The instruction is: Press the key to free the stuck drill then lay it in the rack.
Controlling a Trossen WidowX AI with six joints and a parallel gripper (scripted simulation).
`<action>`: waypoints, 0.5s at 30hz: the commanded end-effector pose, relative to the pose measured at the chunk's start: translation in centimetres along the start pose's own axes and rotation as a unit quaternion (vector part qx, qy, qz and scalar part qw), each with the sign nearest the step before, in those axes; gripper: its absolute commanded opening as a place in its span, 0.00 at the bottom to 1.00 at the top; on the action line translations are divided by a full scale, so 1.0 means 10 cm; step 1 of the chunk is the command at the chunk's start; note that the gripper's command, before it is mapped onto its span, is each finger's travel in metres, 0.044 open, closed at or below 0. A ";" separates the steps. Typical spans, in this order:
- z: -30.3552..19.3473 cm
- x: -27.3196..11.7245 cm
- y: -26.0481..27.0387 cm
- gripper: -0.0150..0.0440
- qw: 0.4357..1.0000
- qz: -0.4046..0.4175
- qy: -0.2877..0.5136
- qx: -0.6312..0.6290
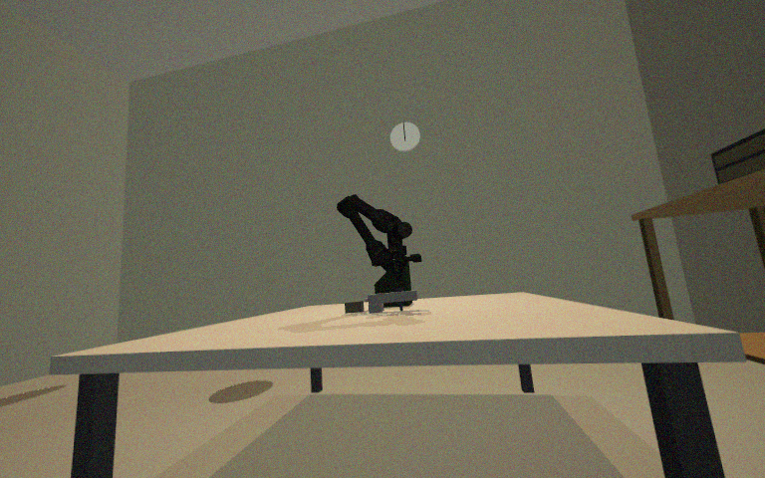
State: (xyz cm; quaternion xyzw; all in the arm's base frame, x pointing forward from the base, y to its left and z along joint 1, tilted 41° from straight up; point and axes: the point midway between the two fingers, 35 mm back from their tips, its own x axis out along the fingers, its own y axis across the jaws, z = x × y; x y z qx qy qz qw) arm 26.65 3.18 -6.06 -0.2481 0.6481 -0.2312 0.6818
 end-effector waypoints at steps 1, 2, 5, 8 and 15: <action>-0.01 -0.07 0.00 0.39 1.000 -0.005 0.009 -0.005; 0.00 -0.16 0.01 0.43 1.000 -0.004 0.009 -0.005; 0.04 -0.56 0.03 0.57 1.000 -0.004 0.009 -0.005; 0.04 -0.69 0.03 0.70 1.000 -0.004 0.009 -0.005; 0.14 -0.49 -0.19 1.00 0.991 0.009 -0.002 -0.133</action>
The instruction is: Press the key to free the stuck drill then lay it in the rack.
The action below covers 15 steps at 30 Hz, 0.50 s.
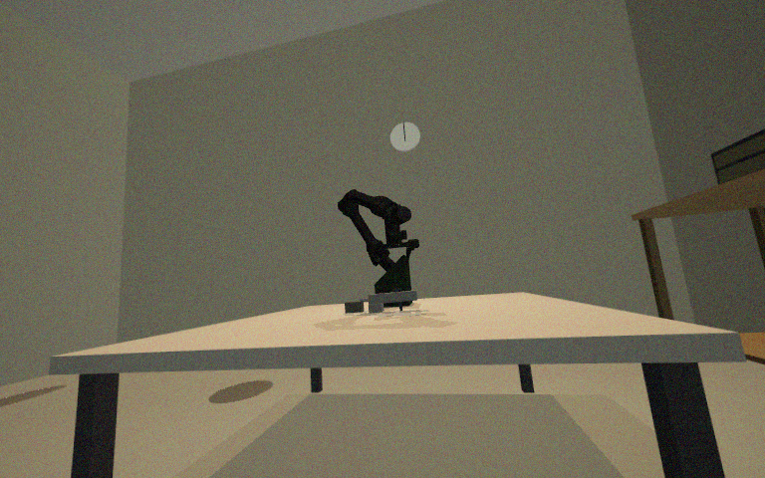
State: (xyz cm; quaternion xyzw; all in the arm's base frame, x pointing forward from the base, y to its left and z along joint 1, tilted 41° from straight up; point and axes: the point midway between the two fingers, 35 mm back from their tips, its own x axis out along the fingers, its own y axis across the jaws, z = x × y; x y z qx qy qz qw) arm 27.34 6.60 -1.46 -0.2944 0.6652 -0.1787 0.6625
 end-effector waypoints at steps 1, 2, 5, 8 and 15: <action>0.03 0.11 -0.23 1.00 0.996 0.004 -0.004 -0.092; 0.04 0.15 -0.30 1.00 0.992 0.006 -0.006 -0.125; 0.06 0.25 -0.50 1.00 0.975 0.006 -0.012 -0.223; 0.07 0.35 -0.70 1.00 0.947 0.001 -0.017 -0.320; 0.03 0.58 -1.19 1.00 0.847 -0.021 -0.014 -0.530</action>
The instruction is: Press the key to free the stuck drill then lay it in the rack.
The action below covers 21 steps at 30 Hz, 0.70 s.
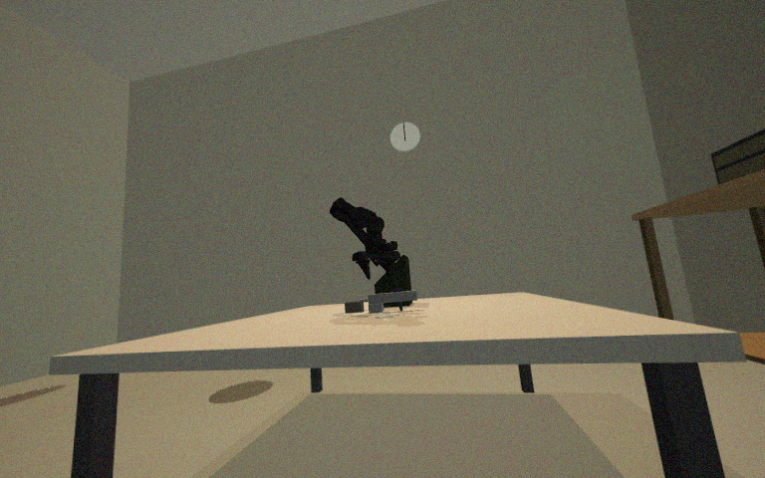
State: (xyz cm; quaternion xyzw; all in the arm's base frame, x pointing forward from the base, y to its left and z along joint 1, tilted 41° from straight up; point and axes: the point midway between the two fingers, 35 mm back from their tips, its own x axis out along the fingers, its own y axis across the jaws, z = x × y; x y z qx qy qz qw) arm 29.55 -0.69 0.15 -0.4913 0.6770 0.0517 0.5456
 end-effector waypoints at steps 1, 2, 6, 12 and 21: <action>-0.43 0.26 -0.40 1.00 0.965 -0.019 0.015 -0.263; -0.50 0.30 -0.43 1.00 0.956 -0.019 0.018 -0.291; -0.73 0.44 -0.46 1.00 0.936 -0.004 0.029 -0.350; -0.89 0.55 -0.44 1.00 0.924 0.010 0.035 -0.381; -0.89 0.55 -0.44 1.00 0.924 0.010 0.035 -0.381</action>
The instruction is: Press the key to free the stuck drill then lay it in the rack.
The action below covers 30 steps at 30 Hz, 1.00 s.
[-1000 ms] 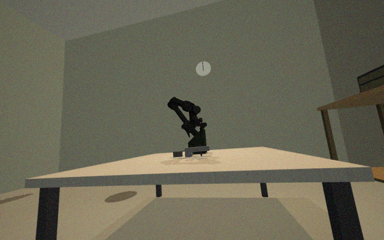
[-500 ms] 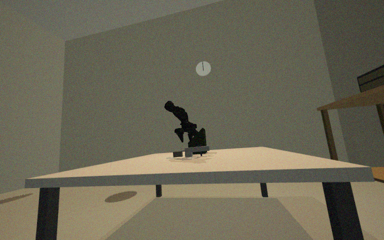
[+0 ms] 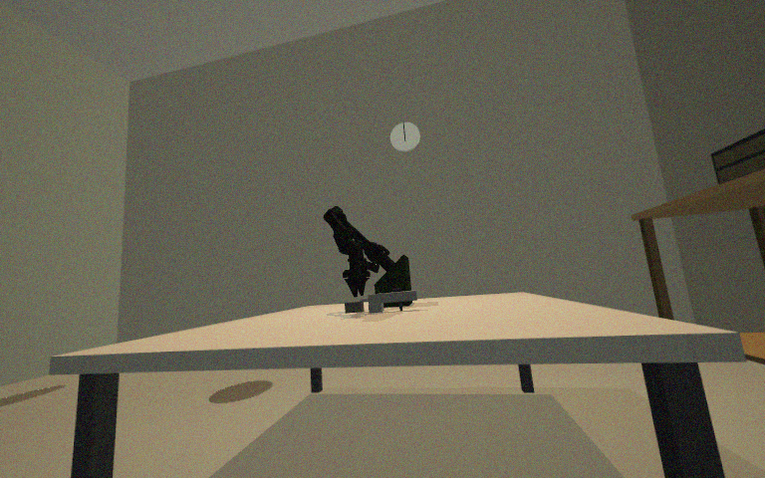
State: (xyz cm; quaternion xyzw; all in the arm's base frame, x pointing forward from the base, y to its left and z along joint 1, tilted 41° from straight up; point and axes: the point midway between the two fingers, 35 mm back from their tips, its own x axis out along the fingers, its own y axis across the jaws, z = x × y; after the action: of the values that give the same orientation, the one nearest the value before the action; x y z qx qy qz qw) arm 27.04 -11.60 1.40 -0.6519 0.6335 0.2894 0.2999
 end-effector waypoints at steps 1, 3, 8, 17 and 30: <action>-0.01 0.00 0.00 1.00 1.000 -0.002 0.002 -0.010; -0.01 0.00 0.00 1.00 1.000 -0.002 0.002 -0.010; -0.01 0.00 0.00 1.00 1.000 -0.002 0.002 -0.010; 0.03 0.12 -0.01 1.00 1.000 -0.002 0.002 -0.010; 0.08 0.32 -0.01 1.00 1.000 -0.002 0.002 -0.010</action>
State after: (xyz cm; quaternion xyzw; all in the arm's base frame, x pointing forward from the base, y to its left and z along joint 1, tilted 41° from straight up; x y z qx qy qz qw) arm 27.33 -12.92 -1.05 -0.6569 0.6304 0.2908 0.2941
